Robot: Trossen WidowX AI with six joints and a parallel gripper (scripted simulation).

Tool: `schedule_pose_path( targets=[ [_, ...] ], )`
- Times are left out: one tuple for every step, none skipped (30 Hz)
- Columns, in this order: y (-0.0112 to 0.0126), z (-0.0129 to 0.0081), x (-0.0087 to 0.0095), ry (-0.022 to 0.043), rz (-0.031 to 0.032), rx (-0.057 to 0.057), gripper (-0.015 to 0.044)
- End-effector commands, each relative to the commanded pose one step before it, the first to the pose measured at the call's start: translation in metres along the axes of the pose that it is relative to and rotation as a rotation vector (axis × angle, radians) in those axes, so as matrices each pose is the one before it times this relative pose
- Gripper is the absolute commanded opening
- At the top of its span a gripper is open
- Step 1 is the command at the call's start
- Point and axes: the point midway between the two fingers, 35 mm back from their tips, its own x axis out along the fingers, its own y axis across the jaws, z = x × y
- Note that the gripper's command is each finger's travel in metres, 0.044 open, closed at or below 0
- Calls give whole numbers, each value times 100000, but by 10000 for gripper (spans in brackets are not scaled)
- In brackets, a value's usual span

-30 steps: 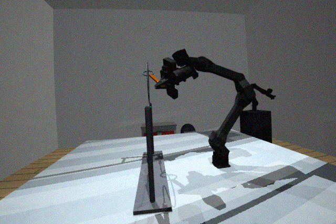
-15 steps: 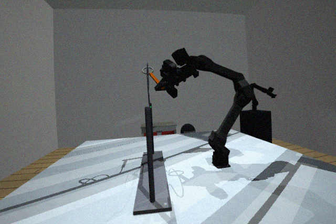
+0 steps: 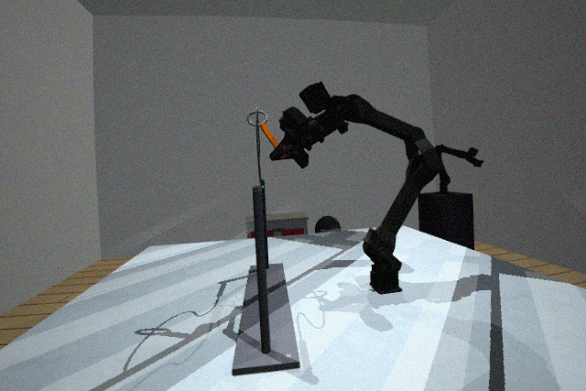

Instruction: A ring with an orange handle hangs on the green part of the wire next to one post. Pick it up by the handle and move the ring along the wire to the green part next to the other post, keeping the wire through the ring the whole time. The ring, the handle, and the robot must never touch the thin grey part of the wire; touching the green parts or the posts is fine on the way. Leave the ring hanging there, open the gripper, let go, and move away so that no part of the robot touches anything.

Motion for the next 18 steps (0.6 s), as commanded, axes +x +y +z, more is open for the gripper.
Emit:
schedule_pose_path(
  targets=[
    [-90, 153, -84, -1019, -2285, -4337, -150],
    [-46, -1, 6, -155, -625, -1074, -150],
    [-46, 0, 6, -155, -624, -1073, -150],
    [-46, -1, 6, -155, -624, -1073, -150],
    [-46, -2, 7, -155, -624, -1074, -150],
    [-46, -1, 7, -155, -624, -1074, -150],
    [-46, -1, 6, -155, -624, -1074, -150],
    [-47, 0, 6, -155, -623, -1073, -150],
    [-46, -1, 6, -156, -623, -1073, -150],
    [-46, -2, 7, -156, -623, -1074, -150],
    [-46, -1, 7, -156, -622, -1074, -150],
    [-46, -1, 6, -156, -622, -1074, -150],
    [-47, 0, 6, -156, -621, -1073, -150],
    [-47, -1, 6, -156, -621, -1073, -150],
    [-46, -2, 7, -156, -622, -1074, -150],
    [-46, -1, 7, -156, -621, -1074, -150],
    [-47, 0, 6, -157, -620, -1074, -150],
    [-47, 1, 6, -157, -620, -1074, -150]
  ],
)
